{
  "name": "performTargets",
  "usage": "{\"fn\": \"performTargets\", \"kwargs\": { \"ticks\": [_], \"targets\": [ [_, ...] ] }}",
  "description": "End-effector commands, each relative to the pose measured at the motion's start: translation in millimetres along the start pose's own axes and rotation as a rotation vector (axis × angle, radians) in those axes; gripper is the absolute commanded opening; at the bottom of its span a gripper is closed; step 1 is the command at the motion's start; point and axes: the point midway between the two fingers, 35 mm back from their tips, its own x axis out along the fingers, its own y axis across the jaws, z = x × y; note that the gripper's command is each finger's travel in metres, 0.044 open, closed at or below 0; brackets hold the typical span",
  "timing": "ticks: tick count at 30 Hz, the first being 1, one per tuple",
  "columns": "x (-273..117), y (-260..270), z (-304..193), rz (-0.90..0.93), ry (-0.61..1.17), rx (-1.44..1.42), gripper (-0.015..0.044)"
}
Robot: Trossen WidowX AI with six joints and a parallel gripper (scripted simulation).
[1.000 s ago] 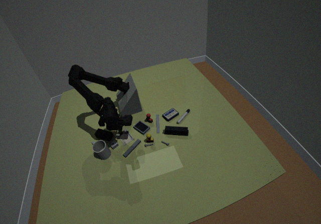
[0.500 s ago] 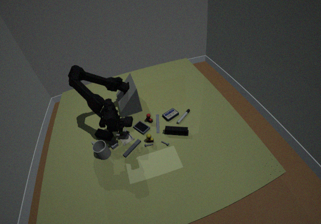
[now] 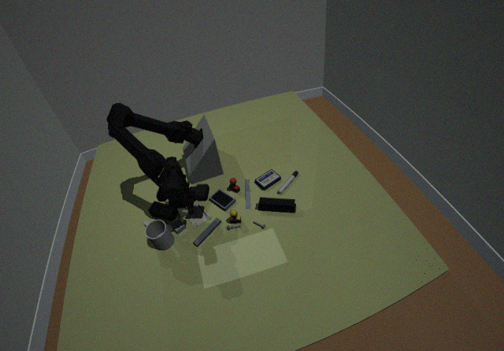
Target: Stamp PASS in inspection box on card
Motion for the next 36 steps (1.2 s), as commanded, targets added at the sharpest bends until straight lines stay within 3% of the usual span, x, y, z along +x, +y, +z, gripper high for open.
{"fn": "performTargets", "kwargs": {
  "ticks": [1, 36],
  "targets": [
    [3.8, 0.3, -2.6, 0.000, 0.005, -0.006, 0.0000],
    [24.4, -1.5, -4.5, 0.000, 0.000, -0.007, 0.0000]
  ]
}}
